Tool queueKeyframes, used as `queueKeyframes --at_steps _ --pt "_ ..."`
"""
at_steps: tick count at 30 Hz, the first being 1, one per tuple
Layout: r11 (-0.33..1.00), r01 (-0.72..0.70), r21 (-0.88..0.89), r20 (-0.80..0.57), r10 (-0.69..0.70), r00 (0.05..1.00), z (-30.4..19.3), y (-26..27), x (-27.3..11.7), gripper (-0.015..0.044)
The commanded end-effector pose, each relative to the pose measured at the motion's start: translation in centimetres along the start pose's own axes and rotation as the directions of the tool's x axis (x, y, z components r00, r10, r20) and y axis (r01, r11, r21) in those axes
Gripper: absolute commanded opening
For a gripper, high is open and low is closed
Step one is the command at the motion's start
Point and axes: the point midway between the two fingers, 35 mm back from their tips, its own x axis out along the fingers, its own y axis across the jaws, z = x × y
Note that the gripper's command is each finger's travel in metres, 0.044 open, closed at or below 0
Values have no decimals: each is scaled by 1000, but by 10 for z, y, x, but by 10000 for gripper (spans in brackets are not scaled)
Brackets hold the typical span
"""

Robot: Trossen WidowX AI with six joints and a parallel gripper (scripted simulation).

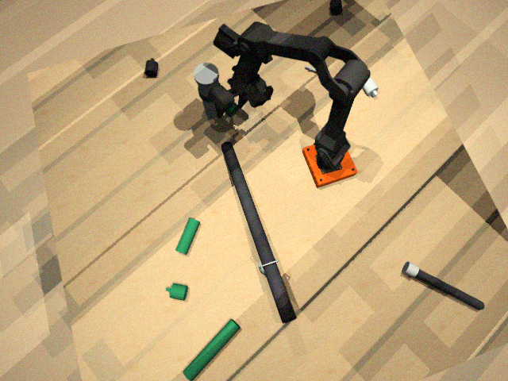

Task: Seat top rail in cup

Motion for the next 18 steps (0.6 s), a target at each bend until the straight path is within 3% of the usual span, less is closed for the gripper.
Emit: queueKeyframes --at_steps 1,12,18 --pt "1000 -2 7 7 2 1000 2 1 8 440" --pt "1000 -1 7 8 1 1000 4 1 22 440" --pt "1000 -1 7 8 1 1000 4 1 22 282"
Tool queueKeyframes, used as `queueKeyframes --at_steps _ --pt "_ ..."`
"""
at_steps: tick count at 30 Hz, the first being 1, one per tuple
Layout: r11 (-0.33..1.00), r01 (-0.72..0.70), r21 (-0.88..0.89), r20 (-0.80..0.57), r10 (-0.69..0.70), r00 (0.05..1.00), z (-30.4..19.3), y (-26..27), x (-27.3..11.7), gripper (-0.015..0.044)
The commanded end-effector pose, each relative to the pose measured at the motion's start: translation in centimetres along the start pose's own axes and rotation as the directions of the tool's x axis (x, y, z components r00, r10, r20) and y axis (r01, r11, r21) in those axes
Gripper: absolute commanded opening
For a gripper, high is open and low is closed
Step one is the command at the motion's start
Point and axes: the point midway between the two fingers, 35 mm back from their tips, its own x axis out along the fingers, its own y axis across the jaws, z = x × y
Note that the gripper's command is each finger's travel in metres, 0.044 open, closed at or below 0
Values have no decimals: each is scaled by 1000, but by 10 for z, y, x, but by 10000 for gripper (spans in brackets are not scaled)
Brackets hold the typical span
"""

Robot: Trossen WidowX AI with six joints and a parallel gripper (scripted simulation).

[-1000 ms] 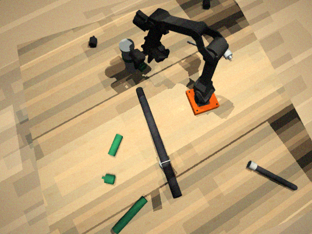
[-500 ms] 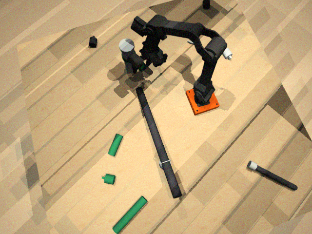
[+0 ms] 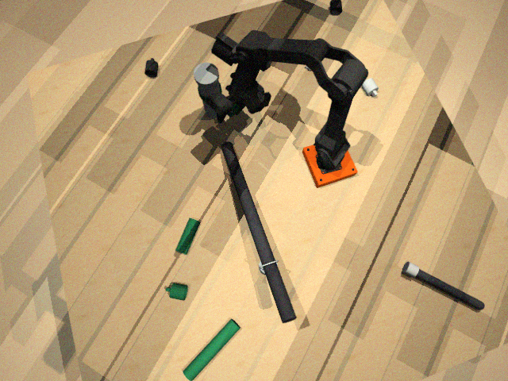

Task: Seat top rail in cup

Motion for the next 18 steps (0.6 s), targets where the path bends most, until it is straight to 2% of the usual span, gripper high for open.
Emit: queueKeyframes --at_steps 1,6,10,14,18 --pt "1000 -5 5 3 5 1000 1 1 2 256" --pt "1000 -5 5 3 5 1000 1 1 2 125" --pt "1000 -5 5 3 5 1000 1 1 2 98" --pt "1000 -5 29 -10 5 1000 1 -1 3 0" --pt "998 -3 63 -29 5 1000 1 -4 5 0"
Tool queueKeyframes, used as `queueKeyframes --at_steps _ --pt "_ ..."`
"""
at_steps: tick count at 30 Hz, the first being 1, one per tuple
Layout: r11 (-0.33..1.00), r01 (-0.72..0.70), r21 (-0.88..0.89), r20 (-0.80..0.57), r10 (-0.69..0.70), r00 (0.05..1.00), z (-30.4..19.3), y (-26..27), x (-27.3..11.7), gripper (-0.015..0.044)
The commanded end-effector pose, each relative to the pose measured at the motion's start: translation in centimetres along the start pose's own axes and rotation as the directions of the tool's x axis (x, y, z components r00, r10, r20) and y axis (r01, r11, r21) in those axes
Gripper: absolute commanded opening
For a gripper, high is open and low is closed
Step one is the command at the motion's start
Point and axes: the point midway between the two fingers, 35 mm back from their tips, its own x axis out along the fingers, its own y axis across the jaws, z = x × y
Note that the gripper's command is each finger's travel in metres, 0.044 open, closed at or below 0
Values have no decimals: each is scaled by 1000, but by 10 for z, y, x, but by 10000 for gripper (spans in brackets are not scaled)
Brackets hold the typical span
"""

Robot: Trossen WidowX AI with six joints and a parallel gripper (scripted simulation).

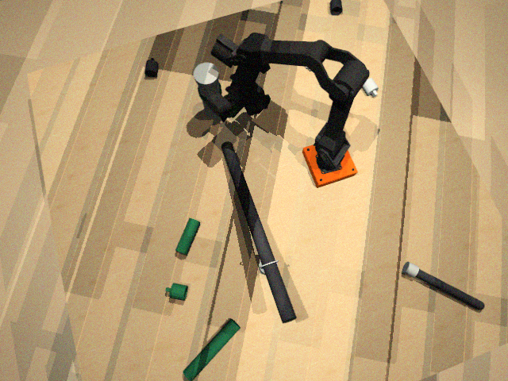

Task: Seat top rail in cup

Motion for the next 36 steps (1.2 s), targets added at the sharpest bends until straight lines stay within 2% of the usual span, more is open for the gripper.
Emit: queueKeyframes --at_steps 1,36 --pt "1000 1 23 -16 -1 1000 0 -3 2 0" --pt "963 25 269 -156 18 988 -4 -26 15 0"
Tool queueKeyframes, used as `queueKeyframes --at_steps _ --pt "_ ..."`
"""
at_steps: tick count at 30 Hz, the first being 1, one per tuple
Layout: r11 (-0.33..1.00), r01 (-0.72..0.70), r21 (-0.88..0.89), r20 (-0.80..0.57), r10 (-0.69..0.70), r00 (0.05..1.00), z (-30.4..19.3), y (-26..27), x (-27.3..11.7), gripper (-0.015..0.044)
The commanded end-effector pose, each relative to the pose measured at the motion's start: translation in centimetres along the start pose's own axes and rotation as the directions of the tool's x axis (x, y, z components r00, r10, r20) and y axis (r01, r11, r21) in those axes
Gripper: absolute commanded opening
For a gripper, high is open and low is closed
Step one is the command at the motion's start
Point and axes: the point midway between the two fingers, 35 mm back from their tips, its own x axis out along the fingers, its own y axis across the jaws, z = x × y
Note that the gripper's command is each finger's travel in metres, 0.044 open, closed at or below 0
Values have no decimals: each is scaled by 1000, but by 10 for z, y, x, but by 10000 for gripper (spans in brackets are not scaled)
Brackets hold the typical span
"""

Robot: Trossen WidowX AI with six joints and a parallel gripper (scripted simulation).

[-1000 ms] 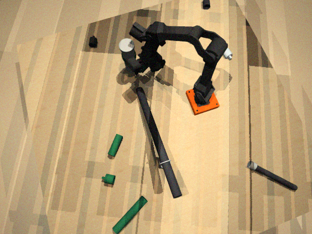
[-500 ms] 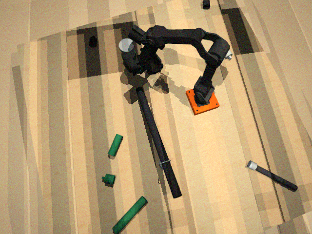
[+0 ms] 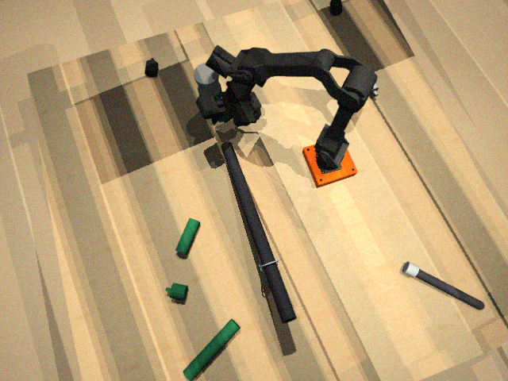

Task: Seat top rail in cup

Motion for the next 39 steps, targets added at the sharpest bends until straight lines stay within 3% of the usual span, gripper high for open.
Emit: queueKeyframes --at_steps 1,19,39 --pt "1000 0 27 -19 0 1000 0 -3 2 0" --pt "990 8 144 -85 4 996 -1 -14 8 0" --pt "993 7 117 -69 2 998 0 -11 6 0"
